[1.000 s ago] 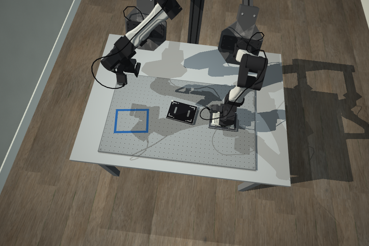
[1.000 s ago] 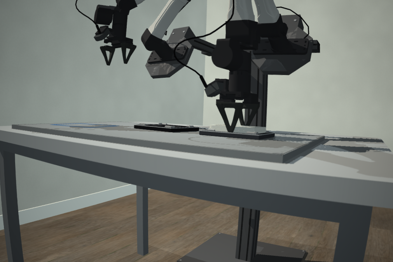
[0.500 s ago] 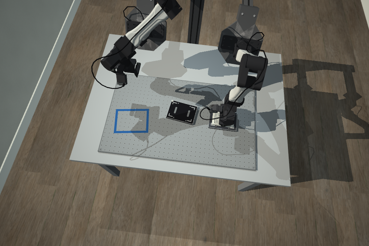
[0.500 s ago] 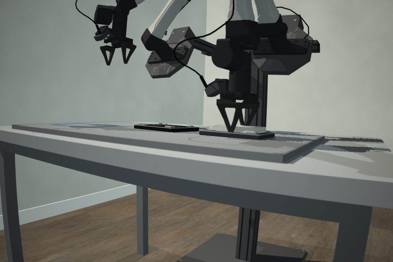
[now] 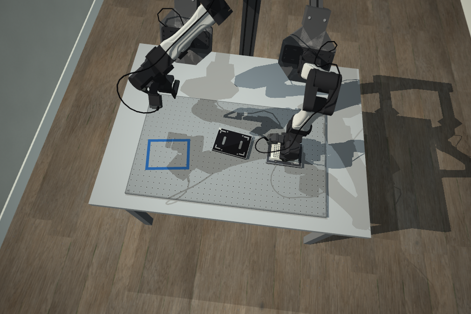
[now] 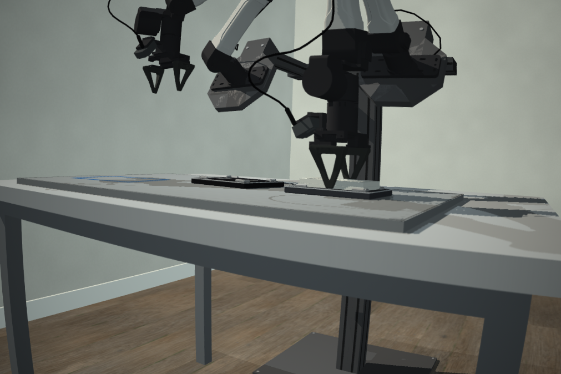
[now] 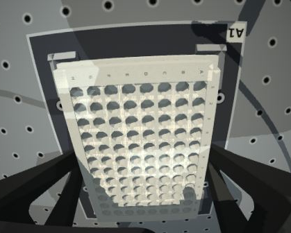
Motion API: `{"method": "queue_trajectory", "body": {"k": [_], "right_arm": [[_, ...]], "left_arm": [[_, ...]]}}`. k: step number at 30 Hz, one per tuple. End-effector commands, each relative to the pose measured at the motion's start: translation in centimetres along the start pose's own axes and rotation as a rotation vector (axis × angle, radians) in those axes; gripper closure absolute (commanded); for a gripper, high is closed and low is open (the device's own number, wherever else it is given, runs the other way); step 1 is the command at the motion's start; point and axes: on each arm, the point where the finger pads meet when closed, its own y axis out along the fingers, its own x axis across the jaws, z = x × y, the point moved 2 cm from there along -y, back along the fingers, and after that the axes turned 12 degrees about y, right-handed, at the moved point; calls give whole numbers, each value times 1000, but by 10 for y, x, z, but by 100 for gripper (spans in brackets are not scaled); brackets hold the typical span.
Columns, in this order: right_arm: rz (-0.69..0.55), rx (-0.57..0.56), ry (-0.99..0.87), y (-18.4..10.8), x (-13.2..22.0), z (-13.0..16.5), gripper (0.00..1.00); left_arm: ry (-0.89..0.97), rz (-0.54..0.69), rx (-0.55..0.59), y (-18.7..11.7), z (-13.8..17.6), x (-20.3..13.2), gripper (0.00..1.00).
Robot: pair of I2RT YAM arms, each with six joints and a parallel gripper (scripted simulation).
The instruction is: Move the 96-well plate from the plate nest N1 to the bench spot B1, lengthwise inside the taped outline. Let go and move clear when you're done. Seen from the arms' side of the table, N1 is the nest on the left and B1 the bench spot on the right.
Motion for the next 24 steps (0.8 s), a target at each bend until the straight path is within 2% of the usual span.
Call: {"method": "queue_trajectory", "body": {"k": [1, 6, 7, 24], "right_arm": [[-5, 3, -4, -1, 1, 0, 0], [-5, 3, -4, -1, 1, 0, 0], [-5, 3, -4, -1, 1, 0, 0], [-5, 3, -4, -1, 1, 0, 0]], "left_arm": [[1, -12, 2, -2, 1, 2, 100], [1, -12, 2, -2, 1, 2, 100], [3, -37, 5, -8, 4, 7, 100], [3, -19, 7, -33, 2, 4, 100]]}}
